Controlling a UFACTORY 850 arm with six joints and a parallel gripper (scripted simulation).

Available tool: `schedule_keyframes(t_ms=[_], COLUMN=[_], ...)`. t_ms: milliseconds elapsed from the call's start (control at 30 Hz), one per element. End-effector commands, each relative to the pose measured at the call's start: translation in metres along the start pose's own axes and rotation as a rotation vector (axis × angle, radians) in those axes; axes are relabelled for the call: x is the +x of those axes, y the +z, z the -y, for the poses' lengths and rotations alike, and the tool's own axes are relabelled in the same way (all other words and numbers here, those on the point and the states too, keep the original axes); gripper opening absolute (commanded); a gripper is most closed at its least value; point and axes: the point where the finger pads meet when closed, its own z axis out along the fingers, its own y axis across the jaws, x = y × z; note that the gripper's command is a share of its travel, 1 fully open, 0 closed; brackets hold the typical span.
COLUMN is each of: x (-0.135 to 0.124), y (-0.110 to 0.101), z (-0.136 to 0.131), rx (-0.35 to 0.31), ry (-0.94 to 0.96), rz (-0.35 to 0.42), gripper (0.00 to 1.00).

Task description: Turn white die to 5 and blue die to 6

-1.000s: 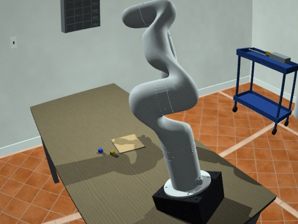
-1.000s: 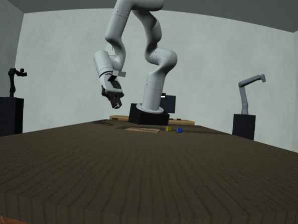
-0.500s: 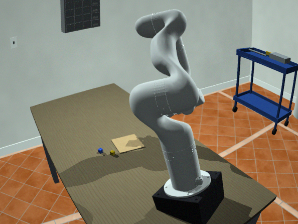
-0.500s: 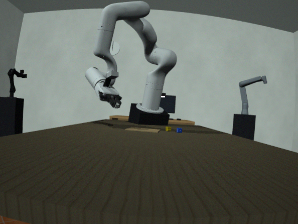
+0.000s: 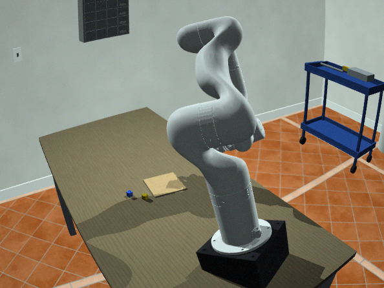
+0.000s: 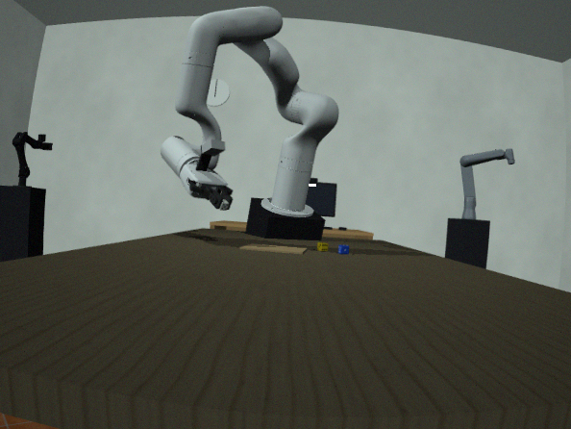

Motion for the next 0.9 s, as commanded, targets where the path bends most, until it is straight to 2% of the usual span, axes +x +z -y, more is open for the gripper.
schedule_keyframes(t_ms=[0,367,867], x=[-0.008,-0.044,-0.061], y=[0.004,0.025,0.034], z=[0.000,-0.001,-0.001], rx=[0.000,0.000,0.000], ry=[-0.001,-0.001,-0.001], rz=[-0.001,-0.001,-0.001], gripper=[0.15,0.15,0.15])
